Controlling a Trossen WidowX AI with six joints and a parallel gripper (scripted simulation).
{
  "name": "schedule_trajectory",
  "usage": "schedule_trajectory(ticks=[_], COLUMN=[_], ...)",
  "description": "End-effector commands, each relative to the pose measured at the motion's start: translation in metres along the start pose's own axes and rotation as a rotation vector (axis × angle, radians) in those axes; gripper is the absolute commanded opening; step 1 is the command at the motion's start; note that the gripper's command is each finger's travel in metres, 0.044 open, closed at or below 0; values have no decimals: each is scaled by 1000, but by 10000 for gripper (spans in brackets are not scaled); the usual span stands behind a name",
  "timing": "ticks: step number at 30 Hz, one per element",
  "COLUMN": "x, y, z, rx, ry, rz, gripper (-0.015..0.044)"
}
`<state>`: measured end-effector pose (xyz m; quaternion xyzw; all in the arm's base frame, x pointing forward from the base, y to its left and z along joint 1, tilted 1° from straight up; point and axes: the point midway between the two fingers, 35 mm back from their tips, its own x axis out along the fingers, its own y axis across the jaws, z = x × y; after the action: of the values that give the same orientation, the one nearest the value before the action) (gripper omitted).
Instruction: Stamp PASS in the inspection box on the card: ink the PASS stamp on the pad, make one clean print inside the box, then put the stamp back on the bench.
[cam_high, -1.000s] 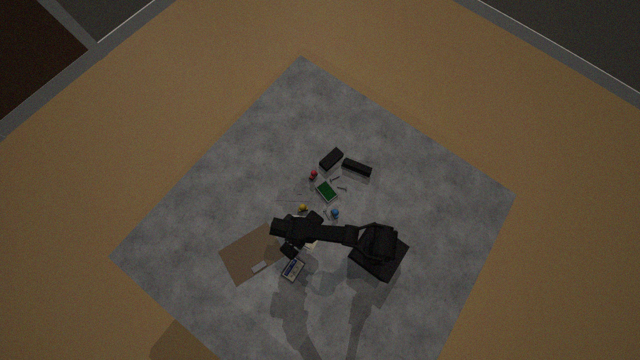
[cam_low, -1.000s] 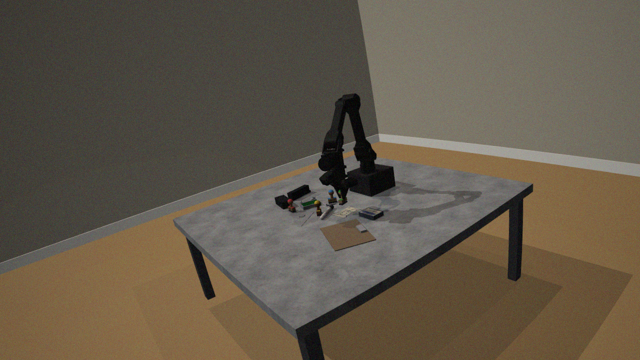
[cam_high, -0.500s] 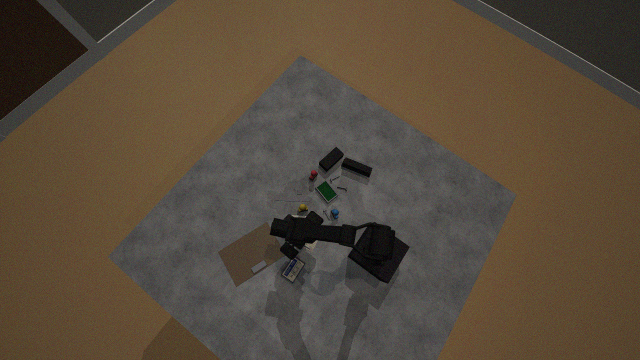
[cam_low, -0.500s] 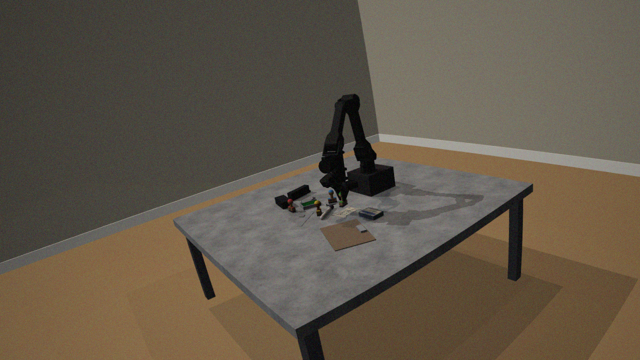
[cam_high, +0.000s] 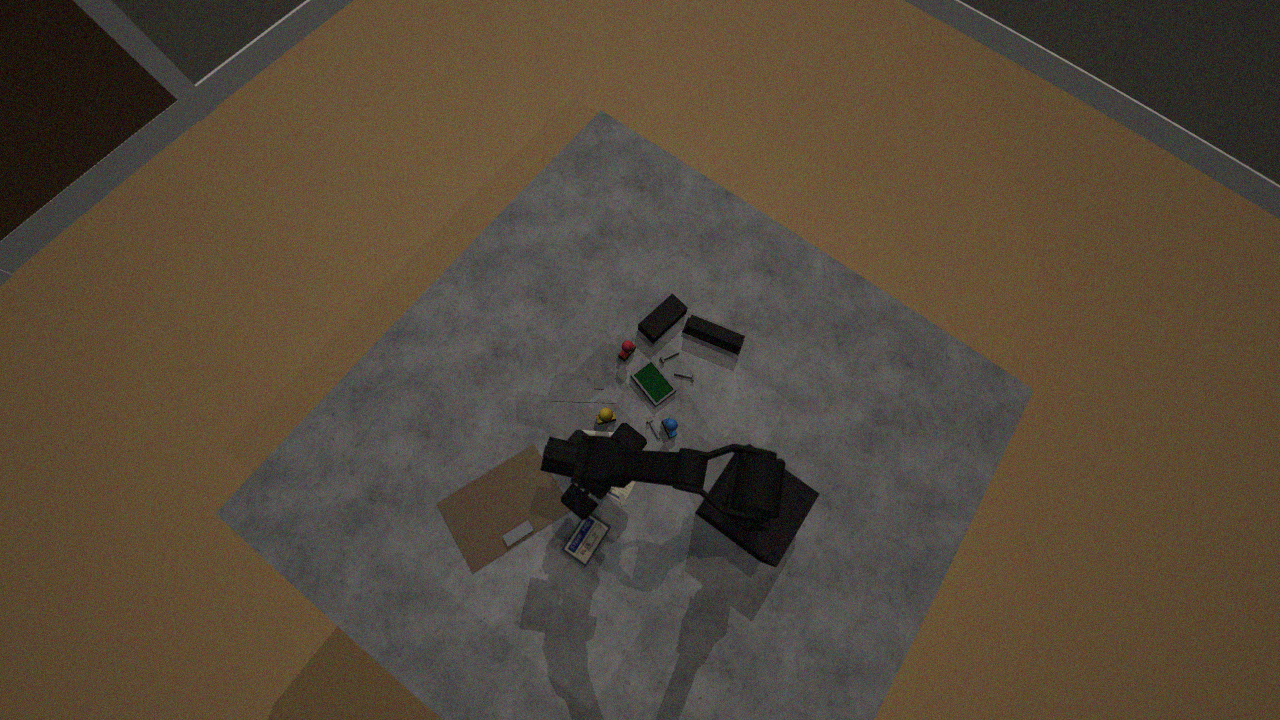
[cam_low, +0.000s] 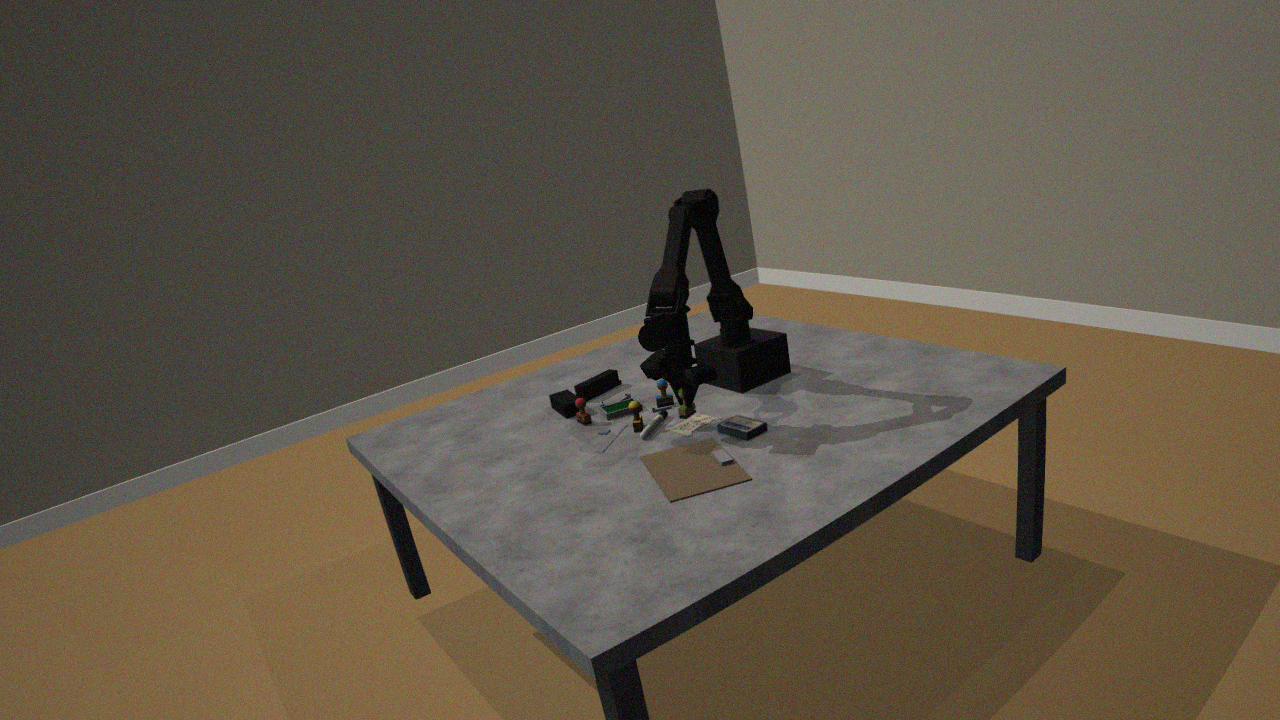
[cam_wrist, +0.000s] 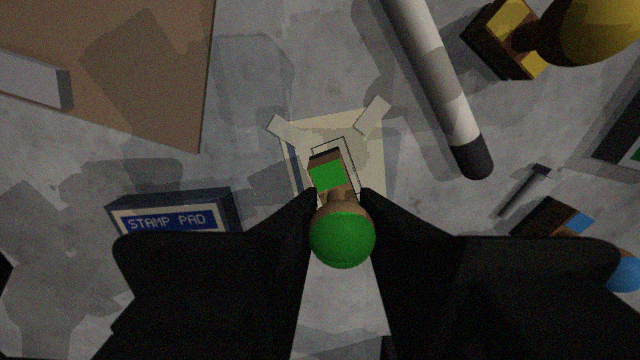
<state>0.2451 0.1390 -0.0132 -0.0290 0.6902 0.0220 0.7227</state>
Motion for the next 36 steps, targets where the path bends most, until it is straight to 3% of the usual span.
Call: schedule_trajectory(ticks=[1,36], x=[6,23], y=[-2,-3], z=[-2,-4], rx=[4,4], ry=[6,1], rz=[-10,-8], gripper=[0,0])
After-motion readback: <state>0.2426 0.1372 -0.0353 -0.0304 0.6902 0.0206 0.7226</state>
